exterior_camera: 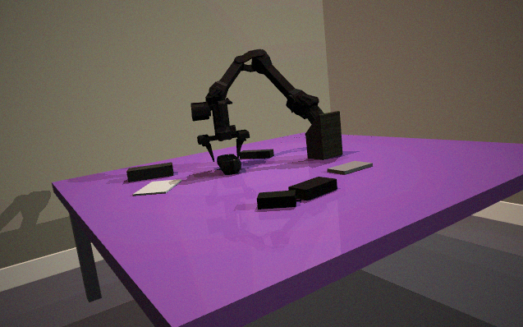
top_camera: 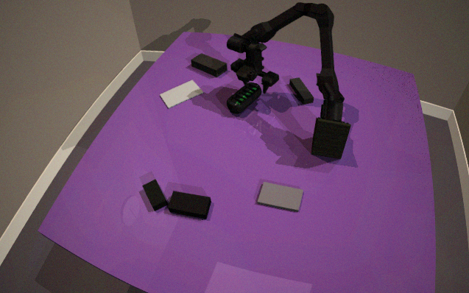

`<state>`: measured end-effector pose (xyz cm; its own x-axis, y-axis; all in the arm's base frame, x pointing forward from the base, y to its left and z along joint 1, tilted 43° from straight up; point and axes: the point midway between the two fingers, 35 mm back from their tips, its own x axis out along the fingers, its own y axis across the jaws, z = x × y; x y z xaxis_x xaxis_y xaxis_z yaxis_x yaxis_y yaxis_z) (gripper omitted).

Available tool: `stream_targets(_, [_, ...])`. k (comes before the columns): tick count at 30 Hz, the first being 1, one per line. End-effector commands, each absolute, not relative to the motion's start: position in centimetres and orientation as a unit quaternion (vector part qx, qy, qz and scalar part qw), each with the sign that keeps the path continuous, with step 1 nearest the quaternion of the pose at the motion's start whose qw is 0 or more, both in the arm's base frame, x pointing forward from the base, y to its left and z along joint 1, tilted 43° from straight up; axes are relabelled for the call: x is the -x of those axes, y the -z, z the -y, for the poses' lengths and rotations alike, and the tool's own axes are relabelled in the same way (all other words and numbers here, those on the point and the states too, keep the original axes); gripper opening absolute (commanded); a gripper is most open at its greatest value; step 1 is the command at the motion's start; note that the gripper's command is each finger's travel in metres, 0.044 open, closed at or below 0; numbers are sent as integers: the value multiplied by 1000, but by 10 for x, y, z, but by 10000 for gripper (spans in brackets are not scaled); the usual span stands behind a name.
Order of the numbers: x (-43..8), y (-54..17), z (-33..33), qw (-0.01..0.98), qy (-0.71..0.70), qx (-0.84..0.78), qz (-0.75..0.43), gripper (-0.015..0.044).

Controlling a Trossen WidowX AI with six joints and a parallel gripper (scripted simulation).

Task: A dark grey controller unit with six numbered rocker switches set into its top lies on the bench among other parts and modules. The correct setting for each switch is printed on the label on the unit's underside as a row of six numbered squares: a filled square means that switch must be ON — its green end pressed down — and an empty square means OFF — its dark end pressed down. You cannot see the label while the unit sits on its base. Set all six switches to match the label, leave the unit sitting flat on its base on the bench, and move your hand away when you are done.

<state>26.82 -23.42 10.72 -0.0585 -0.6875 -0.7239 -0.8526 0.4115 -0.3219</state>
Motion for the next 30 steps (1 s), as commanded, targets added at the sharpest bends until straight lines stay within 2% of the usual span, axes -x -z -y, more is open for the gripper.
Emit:
stream_targets(1, [-268,-107,234,431,-96,534,-721,440])
stream_targets(5, [-273,-106,226,432,-97,533,-721,440])
stream_targets(10, [-300,-99,172,432,-97,533,-721,440])
stream_targets(30, [-303,-112,157,433,-98,533,-720,440])
